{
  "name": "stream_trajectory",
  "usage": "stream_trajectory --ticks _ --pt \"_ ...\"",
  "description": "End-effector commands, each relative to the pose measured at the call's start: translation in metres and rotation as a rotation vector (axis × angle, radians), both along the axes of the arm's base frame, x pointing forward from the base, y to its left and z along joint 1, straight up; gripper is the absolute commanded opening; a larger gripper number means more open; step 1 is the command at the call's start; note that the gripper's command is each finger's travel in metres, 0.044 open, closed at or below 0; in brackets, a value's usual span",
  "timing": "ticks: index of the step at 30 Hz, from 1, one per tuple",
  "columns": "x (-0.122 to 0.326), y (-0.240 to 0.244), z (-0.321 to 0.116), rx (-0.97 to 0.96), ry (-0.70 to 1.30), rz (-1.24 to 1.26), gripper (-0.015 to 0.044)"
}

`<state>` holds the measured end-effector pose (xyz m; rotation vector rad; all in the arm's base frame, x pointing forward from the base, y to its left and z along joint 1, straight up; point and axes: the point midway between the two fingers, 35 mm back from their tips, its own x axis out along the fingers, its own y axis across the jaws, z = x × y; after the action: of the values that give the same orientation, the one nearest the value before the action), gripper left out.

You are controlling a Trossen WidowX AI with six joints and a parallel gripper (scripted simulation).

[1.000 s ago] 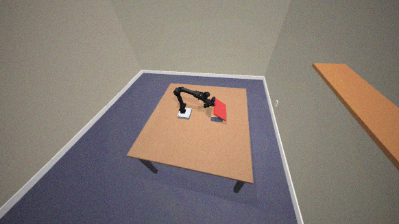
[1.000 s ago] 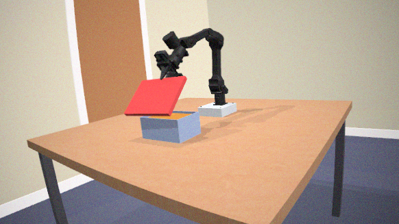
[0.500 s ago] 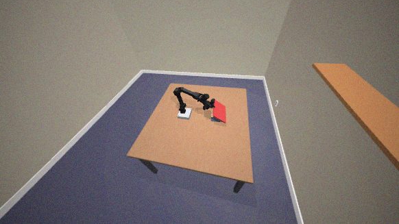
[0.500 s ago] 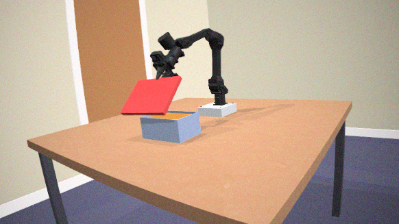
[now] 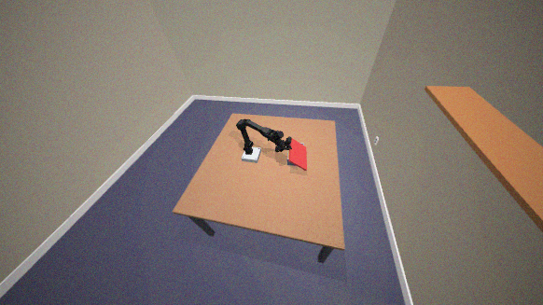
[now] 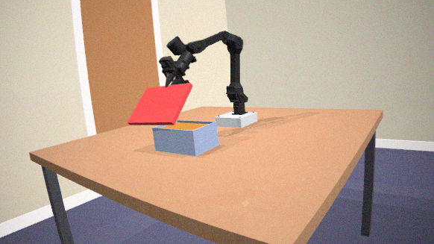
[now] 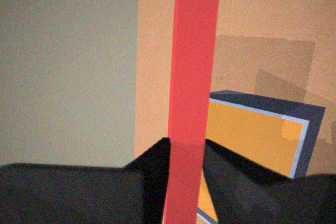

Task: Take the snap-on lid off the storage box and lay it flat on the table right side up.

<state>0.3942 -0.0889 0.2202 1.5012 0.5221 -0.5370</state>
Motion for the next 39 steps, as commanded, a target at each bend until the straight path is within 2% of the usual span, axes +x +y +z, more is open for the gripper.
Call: stream_trajectory --ticks 1,39 --pt "0.001 -0.009 0.003 -0.003 -0.009 0.009 0.0000" --pt "-0.008 -0.084 0.004 -0.011 -0.008 0.008 0.0000"
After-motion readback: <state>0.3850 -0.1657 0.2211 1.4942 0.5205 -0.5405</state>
